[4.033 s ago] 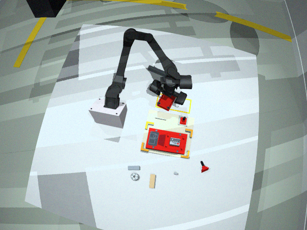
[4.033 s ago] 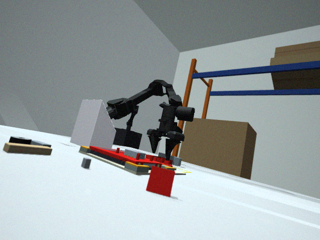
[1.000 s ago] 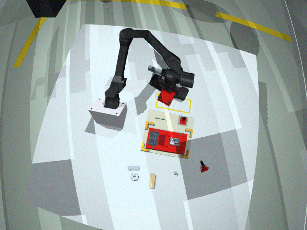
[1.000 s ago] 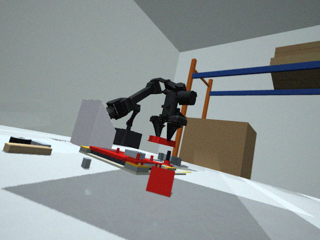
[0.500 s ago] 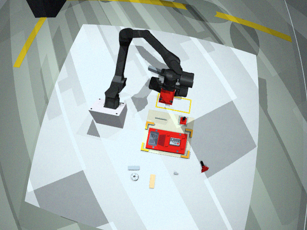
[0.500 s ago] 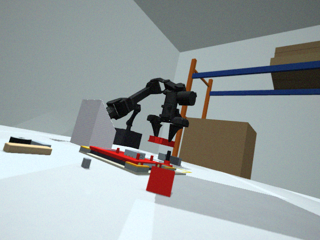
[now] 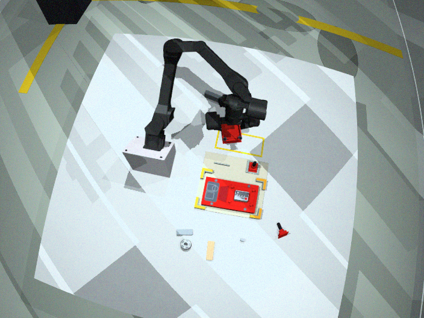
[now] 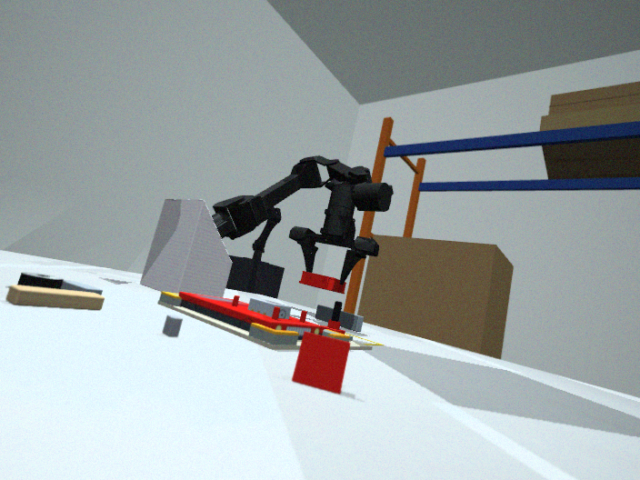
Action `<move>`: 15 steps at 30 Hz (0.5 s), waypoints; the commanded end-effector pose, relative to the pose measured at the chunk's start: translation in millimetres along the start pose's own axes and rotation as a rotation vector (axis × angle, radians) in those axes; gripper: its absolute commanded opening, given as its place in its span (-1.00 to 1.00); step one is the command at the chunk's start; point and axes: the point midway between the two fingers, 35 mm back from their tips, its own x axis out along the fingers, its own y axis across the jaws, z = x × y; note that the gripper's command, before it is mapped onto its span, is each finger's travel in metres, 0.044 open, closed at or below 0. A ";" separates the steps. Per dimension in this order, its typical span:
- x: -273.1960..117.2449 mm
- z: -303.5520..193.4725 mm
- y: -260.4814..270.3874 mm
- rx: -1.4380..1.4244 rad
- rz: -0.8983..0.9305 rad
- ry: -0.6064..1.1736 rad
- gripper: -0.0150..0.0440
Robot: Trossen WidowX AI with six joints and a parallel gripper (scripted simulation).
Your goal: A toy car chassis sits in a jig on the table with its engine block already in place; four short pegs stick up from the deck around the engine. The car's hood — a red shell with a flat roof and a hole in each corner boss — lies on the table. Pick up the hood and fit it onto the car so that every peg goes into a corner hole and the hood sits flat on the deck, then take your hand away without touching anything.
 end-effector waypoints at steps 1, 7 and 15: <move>-0.9 1.9 0.0 -0.101 -0.005 -0.002 -0.49; -1.1 3.2 0.6 -0.236 -0.006 -0.003 -0.49; -1.3 4.9 1.3 -0.416 -0.007 -0.003 -0.49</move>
